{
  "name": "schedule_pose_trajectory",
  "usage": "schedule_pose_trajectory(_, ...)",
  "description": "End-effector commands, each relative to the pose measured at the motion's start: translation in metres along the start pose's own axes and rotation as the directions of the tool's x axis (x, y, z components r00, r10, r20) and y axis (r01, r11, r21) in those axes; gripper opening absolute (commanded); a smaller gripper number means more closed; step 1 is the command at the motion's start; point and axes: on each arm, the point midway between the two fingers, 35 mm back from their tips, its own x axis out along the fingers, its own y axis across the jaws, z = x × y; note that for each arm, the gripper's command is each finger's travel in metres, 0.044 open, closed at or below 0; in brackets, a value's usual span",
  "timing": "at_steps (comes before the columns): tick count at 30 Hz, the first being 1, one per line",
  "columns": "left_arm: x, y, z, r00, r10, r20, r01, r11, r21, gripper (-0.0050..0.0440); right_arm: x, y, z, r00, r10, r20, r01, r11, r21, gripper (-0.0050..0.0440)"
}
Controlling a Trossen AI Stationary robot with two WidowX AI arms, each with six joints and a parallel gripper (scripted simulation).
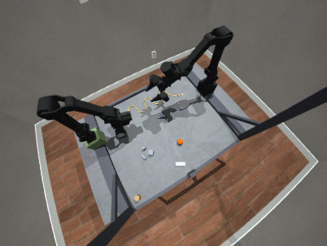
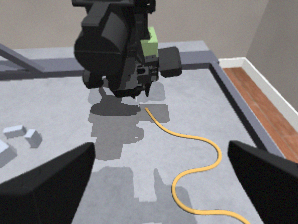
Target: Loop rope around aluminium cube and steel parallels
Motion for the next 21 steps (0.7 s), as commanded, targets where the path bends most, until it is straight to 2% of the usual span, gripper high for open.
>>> schedule_pose_trajectory(1,0.001,0.003,0.004,0.995,-0.076,0.067,0.086,0.983,-0.16,0.013,-0.003,0.001,0.014,0.999,0.004,0.036,-0.003,1.0,-0.004,0.04)
schedule_pose_trajectory(9,0.009,0.015,0.008,0.978,-0.16,0.137,0.202,0.895,-0.398,0.013,-0.003,0.001,0.014,0.999,0.004,0.036,-0.003,1.0,-0.004,0.04)
schedule_pose_trajectory(21,0.026,0.014,0.008,0.976,-0.173,0.131,0.214,0.875,-0.434,0.013,-0.003,0.001,0.014,0.999,0.004,0.036,-0.003,1.0,-0.004,0.04)
